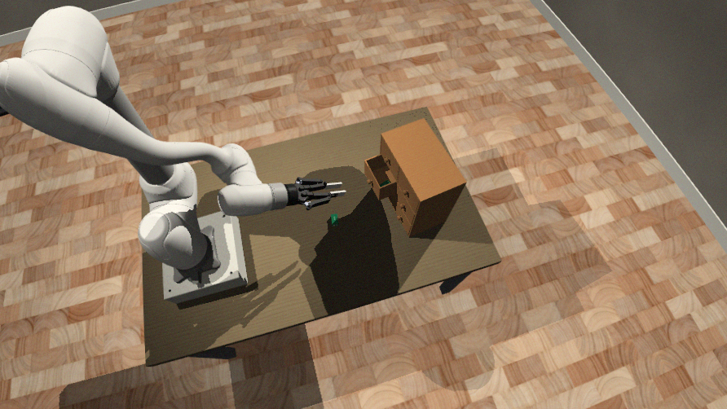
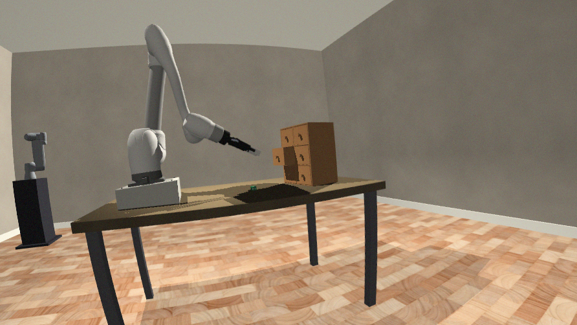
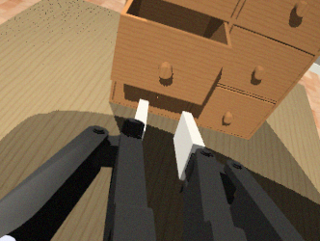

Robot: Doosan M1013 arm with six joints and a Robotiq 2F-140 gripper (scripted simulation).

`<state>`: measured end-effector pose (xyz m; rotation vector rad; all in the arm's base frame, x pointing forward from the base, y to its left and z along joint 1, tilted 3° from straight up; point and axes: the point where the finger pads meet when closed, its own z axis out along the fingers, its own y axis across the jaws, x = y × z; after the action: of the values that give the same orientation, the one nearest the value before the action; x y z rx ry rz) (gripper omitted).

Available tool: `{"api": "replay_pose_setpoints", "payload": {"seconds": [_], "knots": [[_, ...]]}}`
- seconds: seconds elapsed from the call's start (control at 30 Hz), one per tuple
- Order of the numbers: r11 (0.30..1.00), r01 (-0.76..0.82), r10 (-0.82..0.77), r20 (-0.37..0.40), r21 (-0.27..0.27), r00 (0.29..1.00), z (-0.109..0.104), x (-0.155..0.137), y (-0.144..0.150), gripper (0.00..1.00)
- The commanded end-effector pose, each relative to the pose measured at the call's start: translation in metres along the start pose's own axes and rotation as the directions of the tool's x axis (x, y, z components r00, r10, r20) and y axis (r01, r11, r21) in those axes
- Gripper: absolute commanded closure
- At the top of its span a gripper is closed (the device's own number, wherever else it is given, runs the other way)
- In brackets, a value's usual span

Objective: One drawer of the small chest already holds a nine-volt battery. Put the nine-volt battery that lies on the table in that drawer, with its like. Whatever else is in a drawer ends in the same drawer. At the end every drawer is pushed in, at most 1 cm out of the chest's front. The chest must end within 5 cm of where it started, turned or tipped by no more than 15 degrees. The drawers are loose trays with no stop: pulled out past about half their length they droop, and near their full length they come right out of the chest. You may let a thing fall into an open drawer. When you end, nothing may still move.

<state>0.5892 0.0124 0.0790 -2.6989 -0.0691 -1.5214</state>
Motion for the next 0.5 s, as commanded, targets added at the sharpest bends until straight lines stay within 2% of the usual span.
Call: {"api": "replay_pose_setpoints", "payload": {"seconds": [0.0, 0.1, 0.2, 0.47], "knots": [[1.000, -0.002, 0.001, 0.103, 0.007, 0.995, -0.009, 0.003, -0.001, 0.80], [1.000, -0.003, 0.001, 0.187, 0.009, 0.982, -0.018, 0.006, -0.002, 0.80], [1.000, -0.003, 0.001, 0.234, 0.011, 0.972, -0.024, 0.007, -0.002, 0.80], [1.000, -0.003, 0.000, 0.290, 0.010, 0.957, -0.030, 0.009, -0.002, 0.80]]}}
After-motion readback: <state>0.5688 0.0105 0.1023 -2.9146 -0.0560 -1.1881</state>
